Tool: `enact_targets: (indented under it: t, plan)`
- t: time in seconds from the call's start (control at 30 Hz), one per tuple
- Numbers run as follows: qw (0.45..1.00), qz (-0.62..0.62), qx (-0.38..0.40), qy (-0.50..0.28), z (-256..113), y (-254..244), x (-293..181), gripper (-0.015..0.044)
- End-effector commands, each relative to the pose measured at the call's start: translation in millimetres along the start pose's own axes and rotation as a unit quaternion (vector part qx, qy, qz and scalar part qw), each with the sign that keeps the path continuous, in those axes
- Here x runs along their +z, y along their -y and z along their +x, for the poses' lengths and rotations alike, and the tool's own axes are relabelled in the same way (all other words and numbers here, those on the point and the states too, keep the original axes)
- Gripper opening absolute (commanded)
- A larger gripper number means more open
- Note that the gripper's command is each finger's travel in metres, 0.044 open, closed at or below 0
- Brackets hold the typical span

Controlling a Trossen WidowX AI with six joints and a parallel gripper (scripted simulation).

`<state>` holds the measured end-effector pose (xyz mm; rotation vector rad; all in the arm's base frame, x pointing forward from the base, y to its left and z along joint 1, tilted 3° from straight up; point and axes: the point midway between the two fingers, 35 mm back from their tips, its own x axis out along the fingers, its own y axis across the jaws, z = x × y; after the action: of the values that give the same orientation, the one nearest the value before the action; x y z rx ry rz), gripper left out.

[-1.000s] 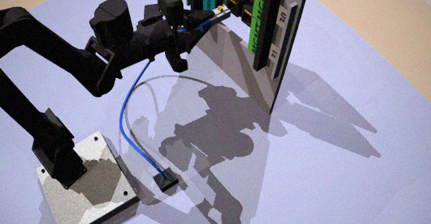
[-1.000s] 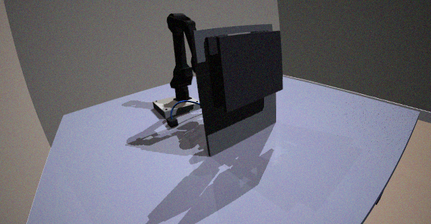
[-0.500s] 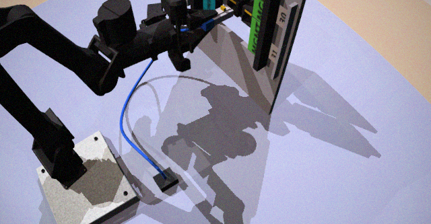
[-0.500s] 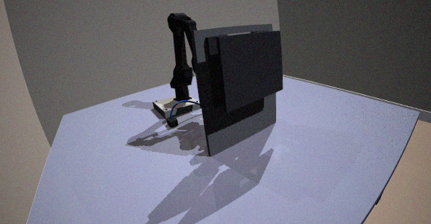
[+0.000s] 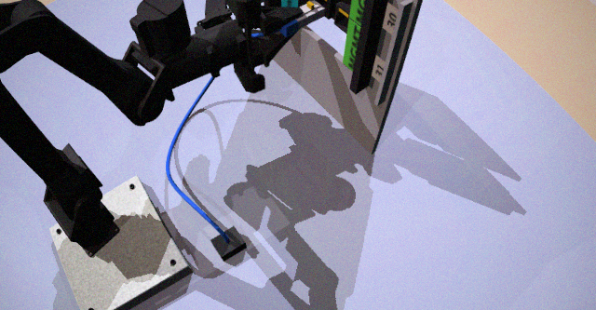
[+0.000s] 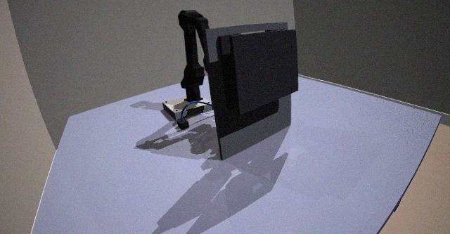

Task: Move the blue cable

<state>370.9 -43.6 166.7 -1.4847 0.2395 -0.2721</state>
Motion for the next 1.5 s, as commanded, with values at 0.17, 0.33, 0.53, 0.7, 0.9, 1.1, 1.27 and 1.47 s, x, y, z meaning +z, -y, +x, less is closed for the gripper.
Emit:
enact_targets:
  t: [0.17,0.33,0.53,0.7,0.9,1.1,1.27,1.47]
  plan:
    - [1.0,0.002,-0.006,0.003,1.0,1.9,0.8,0.0]
    - [1.0,0.002,-0.006,0.003,1.0,1.6,0.7,0.0]
    - [1.0,0.002,-0.006,0.003,1.0,0.9,0.5,0.0]
    - [1.0,0.002,-0.006,0.003,1.1,0.0,0.4,0.0]
    - [1.0,0.002,-0.006,0.003,1.1,-0.1,0.4,0.0]
    - [1.0,0.002,-0.006,0.003,1.5,-0.7,0.4,0.0]
    - [1.0,0.002,-0.007,0.003,3.3,-0.6,0.7,0.0]
    - [1.0,0.002,-0.007,0.003,4.1,-0.7,0.8,0.0]
